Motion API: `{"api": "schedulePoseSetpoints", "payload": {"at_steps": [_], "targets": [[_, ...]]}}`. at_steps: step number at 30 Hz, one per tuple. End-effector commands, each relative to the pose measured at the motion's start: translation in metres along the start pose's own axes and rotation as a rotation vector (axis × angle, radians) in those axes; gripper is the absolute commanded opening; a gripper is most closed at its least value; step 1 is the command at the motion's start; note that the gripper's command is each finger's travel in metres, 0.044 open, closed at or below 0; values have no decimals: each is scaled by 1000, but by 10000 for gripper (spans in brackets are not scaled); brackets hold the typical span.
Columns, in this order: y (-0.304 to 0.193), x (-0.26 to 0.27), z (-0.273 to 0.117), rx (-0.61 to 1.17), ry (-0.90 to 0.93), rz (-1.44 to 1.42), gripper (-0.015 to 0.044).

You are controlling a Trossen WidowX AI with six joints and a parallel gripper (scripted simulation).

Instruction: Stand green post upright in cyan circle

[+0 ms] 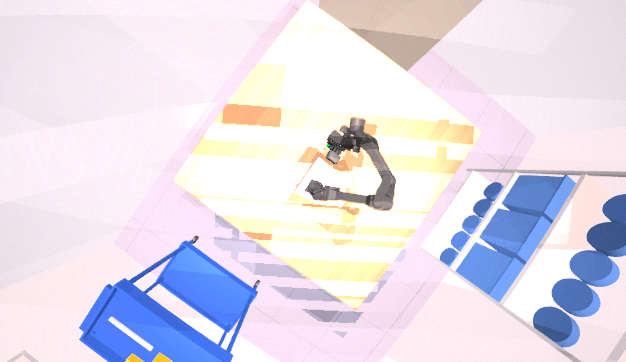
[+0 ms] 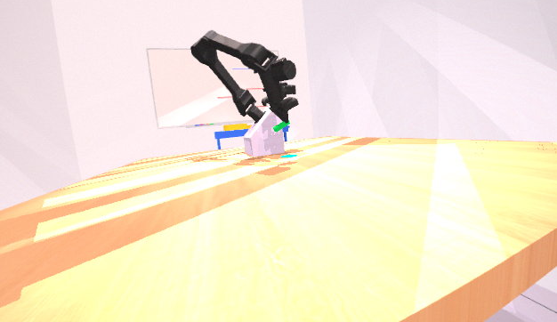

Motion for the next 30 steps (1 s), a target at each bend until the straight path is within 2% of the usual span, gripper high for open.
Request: {"api": "schedulePoseSetpoints", "payload": {"at_steps": [1, 30], "targets": [[-1, 0, 0, -40, 0, -6, 22], [-9, 3, 3, -262, -5, -41, 22]]}}
Point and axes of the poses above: the point midway between the two fingers, 35 mm back from their tips, its own z axis out along the fingers, its own x axis across the jaws, y = z × x, the point moved 3 cm from there along -z, back along the fingers, and after that the axes turned 11 degrees about -z, right-handed, at the moved point
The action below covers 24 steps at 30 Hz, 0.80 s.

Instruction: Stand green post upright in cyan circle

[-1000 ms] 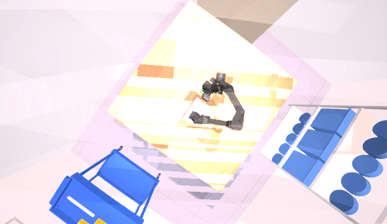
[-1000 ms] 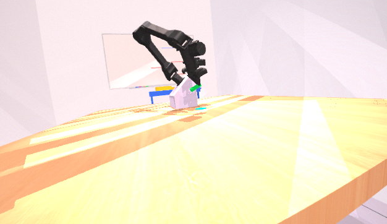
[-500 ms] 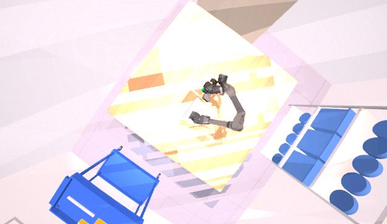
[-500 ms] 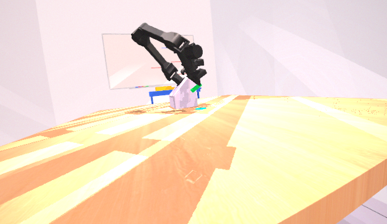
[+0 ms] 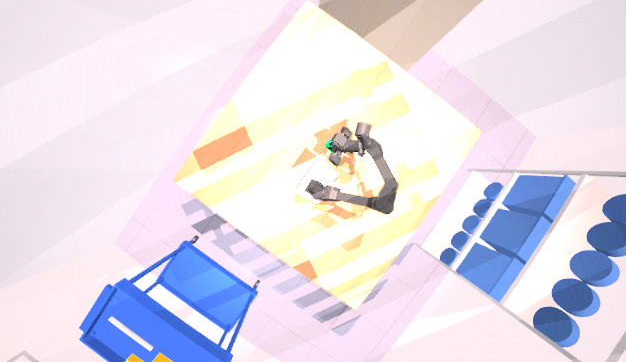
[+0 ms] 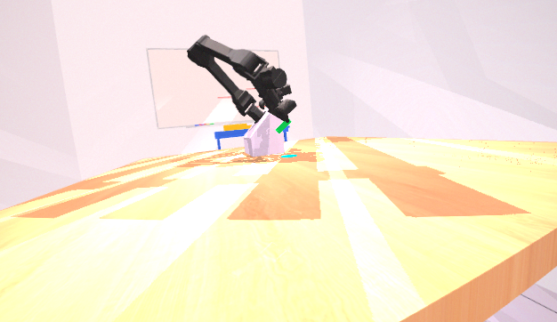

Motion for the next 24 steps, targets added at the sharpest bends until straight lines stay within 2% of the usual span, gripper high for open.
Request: {"api": "schedulePoseSetpoints", "payload": {"at_steps": [1, 24], "targets": [[-1, 0, -1, -39, -10, -7, 22], [-7, 1, -3, -208, -55, -38, 22]]}}
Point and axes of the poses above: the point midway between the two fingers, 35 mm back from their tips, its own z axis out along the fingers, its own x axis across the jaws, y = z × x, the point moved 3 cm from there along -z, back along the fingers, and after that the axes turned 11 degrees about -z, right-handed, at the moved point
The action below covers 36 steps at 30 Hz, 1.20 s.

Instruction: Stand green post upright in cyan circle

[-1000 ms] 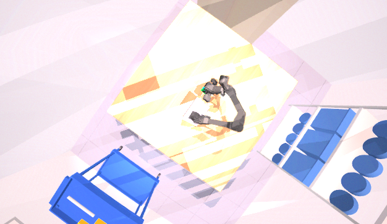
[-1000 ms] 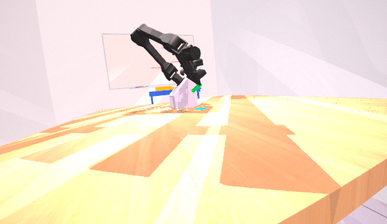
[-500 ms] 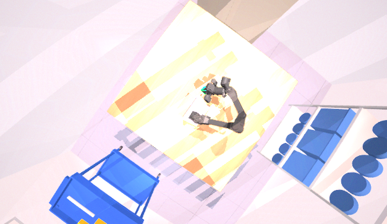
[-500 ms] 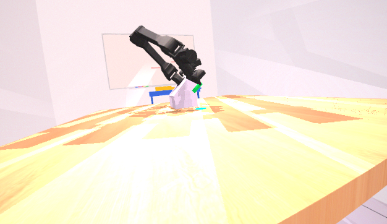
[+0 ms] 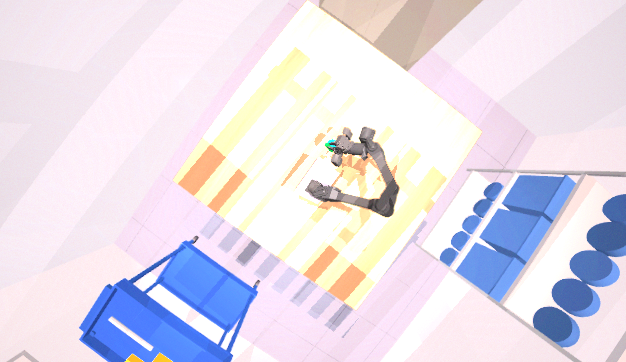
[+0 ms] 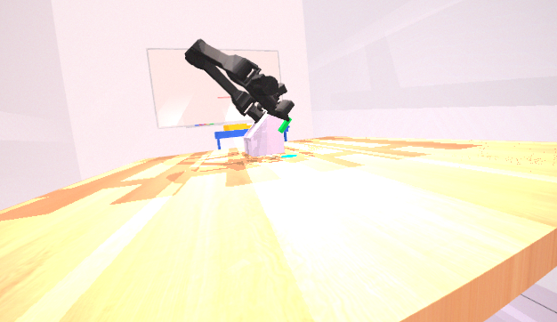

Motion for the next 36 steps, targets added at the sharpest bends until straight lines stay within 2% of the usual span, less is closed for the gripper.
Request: {"api": "schedulePoseSetpoints", "payload": {"at_steps": [1, 36], "targets": [[-1, 0, -2, -36, -18, -8, 22], [-10, 0, -13, -267, -150, -64, 22]]}}
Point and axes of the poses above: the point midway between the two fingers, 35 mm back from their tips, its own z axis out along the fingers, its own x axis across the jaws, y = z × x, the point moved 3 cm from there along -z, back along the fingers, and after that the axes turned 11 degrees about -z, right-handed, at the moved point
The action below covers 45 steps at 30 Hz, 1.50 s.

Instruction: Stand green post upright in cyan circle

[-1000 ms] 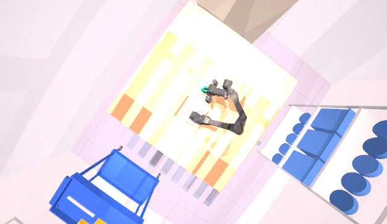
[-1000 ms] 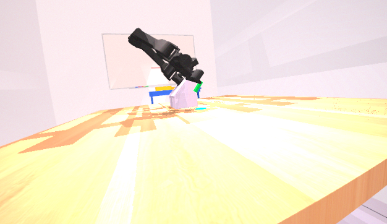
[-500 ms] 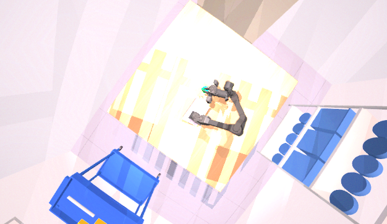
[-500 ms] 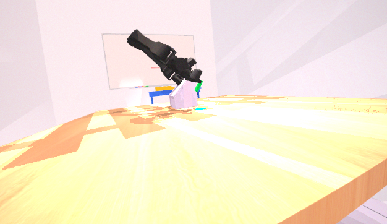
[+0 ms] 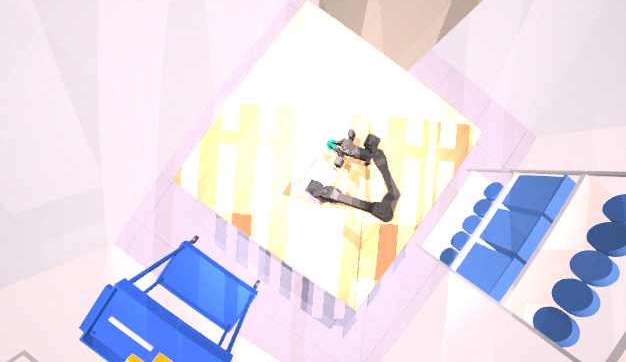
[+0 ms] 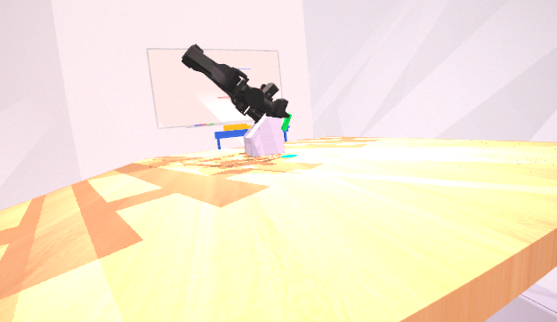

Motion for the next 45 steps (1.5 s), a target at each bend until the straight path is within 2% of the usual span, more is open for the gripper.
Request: {"api": "schedulePoseSetpoints", "payload": {"at_steps": [1, 45], "targets": [[-1, -1, -3, -30, -28, -11, 22], [-11, -2, -27, -245, -274, -102, 22]]}}
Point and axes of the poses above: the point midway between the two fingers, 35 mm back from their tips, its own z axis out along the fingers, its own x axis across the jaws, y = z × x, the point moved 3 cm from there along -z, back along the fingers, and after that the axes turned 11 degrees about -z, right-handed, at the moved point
